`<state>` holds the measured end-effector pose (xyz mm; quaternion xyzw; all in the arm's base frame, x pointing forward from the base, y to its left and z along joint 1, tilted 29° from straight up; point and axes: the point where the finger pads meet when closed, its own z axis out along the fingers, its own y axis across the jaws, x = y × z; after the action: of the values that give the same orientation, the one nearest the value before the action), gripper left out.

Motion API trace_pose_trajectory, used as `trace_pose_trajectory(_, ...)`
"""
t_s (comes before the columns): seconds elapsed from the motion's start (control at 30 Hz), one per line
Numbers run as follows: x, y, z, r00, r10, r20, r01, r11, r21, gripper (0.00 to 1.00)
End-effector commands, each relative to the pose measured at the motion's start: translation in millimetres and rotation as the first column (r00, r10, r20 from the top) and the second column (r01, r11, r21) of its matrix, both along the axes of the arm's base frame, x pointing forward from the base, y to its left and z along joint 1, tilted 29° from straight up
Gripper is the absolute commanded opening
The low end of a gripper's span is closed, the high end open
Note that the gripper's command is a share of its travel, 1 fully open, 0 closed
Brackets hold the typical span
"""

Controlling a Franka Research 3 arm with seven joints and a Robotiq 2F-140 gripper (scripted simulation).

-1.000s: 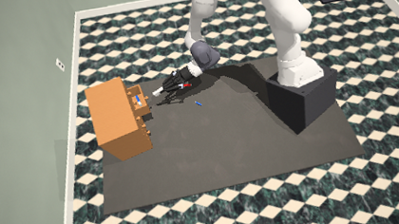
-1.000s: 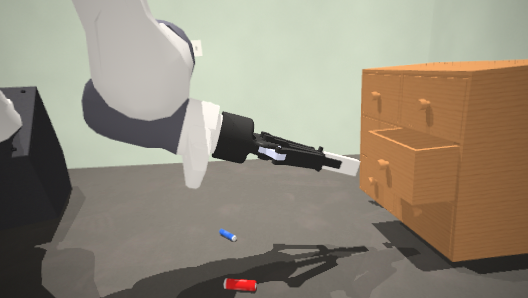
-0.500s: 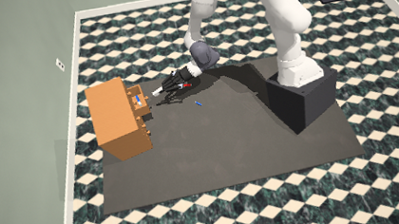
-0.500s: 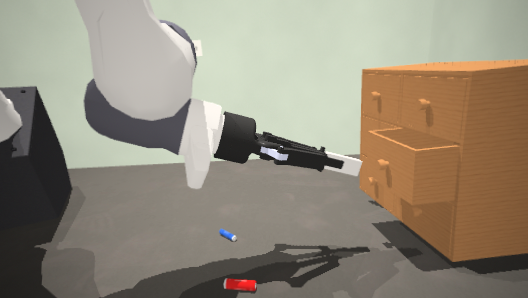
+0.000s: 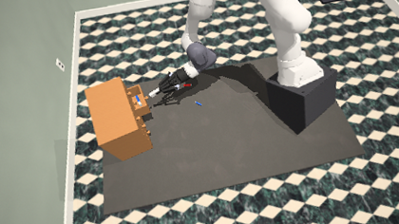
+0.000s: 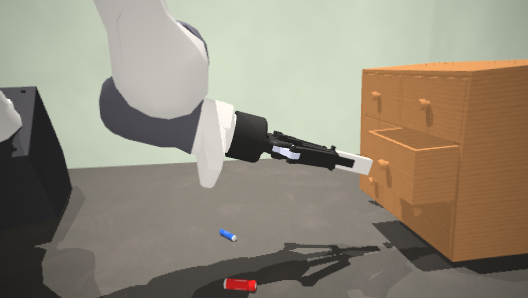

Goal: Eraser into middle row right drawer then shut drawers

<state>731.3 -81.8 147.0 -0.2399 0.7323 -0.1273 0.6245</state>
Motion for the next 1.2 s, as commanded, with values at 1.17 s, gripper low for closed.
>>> trace_pose_trajectory(1.17,51.8,15.8,3.9,1.000,-0.005,-0.008,0.005,1.000,0.011,0.10)
